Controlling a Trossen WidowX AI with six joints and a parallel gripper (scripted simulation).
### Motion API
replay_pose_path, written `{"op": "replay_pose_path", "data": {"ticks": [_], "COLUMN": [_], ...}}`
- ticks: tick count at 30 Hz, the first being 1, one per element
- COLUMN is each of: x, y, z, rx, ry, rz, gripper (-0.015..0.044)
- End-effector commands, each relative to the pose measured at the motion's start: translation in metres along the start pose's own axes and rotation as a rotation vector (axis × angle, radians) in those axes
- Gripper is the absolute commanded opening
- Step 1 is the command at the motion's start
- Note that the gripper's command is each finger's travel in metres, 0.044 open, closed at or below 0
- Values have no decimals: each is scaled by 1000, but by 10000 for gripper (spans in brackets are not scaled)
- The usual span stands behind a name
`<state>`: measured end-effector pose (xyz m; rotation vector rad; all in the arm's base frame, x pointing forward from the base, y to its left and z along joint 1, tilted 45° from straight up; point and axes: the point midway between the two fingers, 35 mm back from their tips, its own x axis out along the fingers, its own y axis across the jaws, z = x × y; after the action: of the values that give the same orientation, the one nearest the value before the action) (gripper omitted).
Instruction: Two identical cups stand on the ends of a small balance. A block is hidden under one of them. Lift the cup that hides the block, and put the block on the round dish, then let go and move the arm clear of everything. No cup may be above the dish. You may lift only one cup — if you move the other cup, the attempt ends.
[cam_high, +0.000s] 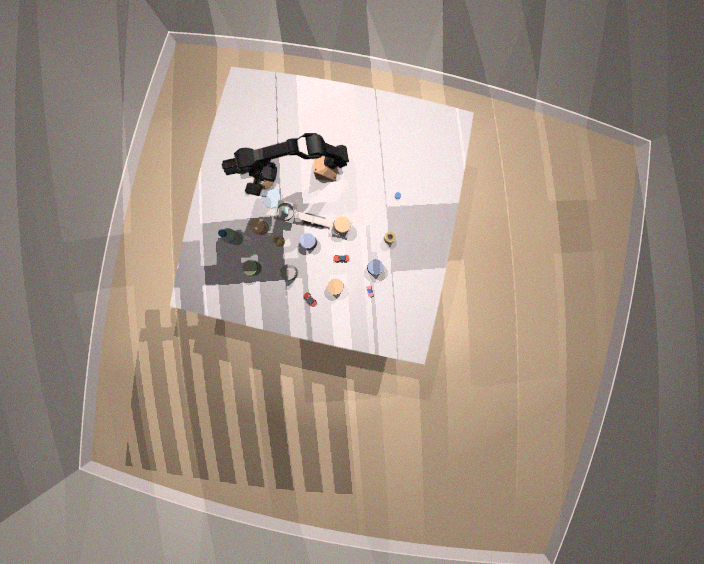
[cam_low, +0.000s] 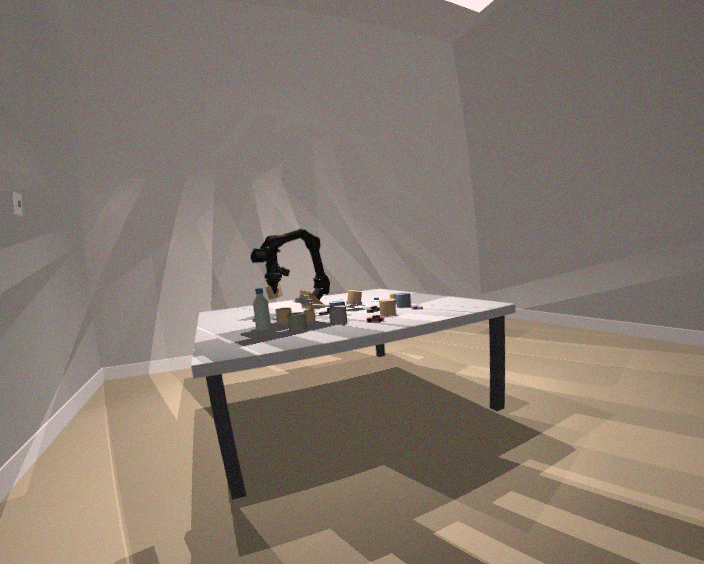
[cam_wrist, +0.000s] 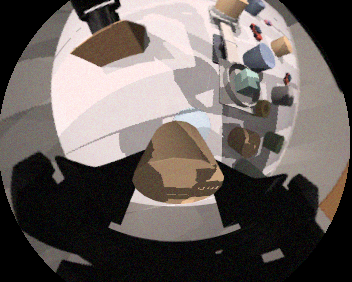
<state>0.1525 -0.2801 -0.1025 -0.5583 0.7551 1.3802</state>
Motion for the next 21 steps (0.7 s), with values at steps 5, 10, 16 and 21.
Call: {"op": "replay_pose_path", "data": {"ticks": [5, 10, 16, 21], "x": [38, 41, 65, 78], "y": [57, 58, 58, 59], "z": [-28, -29, -29, -28], "rx": [-15, -16, -16, -16], "ry": [-24, -25, -25, -25], "rz": [22, 22, 22, 22], "gripper": [0, 0, 0, 0]}}
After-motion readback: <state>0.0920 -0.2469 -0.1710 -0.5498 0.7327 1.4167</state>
